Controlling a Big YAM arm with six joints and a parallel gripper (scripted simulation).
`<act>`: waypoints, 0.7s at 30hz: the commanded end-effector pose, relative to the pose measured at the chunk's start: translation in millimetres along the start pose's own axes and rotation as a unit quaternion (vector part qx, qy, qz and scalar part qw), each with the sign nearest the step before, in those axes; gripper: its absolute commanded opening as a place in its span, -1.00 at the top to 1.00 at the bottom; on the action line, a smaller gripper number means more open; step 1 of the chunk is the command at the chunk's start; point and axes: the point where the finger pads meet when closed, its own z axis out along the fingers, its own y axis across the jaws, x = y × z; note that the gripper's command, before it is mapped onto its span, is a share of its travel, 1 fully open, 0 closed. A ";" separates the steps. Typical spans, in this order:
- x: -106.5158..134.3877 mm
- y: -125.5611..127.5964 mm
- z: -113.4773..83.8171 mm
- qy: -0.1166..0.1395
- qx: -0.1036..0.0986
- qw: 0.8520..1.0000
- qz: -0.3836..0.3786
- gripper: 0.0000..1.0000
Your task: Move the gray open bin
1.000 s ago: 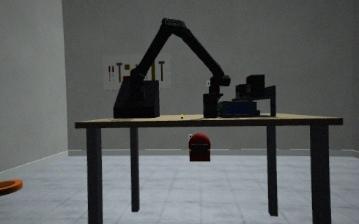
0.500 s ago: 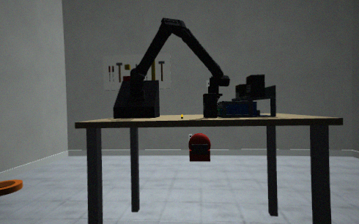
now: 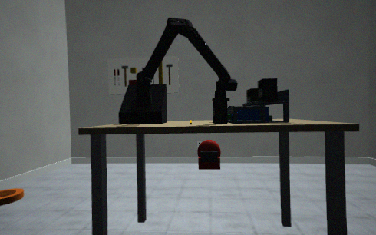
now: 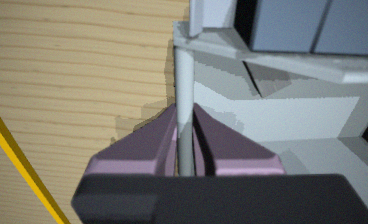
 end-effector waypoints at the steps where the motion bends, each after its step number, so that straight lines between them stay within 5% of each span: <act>1: 1.2 -7.8 -29.8 -0.005 0.035 0.999 0.015 1.00; 21: 0.4 45.1 -25.6 -0.006 0.034 0.999 0.014 1.00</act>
